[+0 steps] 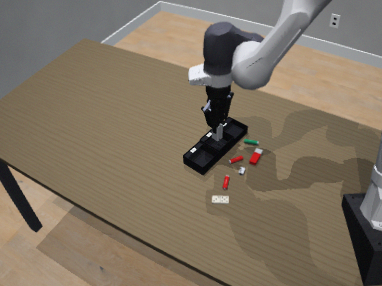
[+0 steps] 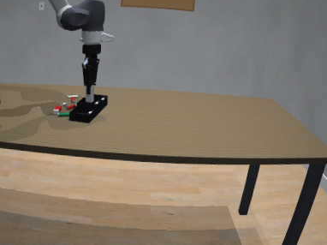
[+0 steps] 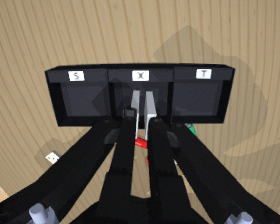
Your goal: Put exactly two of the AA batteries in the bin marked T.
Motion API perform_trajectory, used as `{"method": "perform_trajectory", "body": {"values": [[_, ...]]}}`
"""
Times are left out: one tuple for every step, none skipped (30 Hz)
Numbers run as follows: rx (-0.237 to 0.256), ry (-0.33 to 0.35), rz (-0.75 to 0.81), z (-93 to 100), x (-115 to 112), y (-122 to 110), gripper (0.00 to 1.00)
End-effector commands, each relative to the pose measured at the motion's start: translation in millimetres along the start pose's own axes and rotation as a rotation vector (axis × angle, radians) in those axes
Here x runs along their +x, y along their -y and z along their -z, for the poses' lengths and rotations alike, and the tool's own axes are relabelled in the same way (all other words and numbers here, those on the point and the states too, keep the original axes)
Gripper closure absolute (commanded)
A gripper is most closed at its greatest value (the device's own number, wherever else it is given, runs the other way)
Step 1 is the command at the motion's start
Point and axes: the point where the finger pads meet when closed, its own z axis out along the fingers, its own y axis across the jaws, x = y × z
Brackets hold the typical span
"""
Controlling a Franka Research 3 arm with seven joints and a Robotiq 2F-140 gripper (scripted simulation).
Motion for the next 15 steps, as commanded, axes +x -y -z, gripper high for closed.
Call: {"method": "perform_trajectory", "body": {"values": [[-0.003, 0.006, 0.007, 11.9, -2, 0, 0.95], [-0.003, 0.006, 0.007, 15.9, -2, 0, 0.95], [-0.003, 0.006, 0.007, 19.9, -2, 0, 0.95], [-0.003, 0.006, 0.007, 23.9, -2, 0, 0.95], [-0.003, 0.006, 0.007, 27.9, -2, 0, 0.95], [-0.003, 0.006, 0.007, 31.3, -2, 0, 0.95], [-0.003, 0.006, 0.007, 31.3, -2, 0, 0.95], [-0.003, 0.006, 0.007, 31.3, -2, 0, 0.95], [-0.003, 0.006, 0.007, 31.3, -2, 0, 0.95], [-0.003, 0.006, 0.007, 31.3, -2, 0, 0.95], [-0.003, 0.006, 0.007, 31.3, -2, 0, 0.95], [-0.003, 0.006, 0.007, 31.3, -2, 0, 0.95], [-0.003, 0.006, 0.007, 31.3, -2, 0, 0.95], [-0.003, 0.006, 0.007, 31.3, -2, 0, 0.95], [-0.003, 0.006, 0.007, 31.3, -2, 0, 0.95]]}}
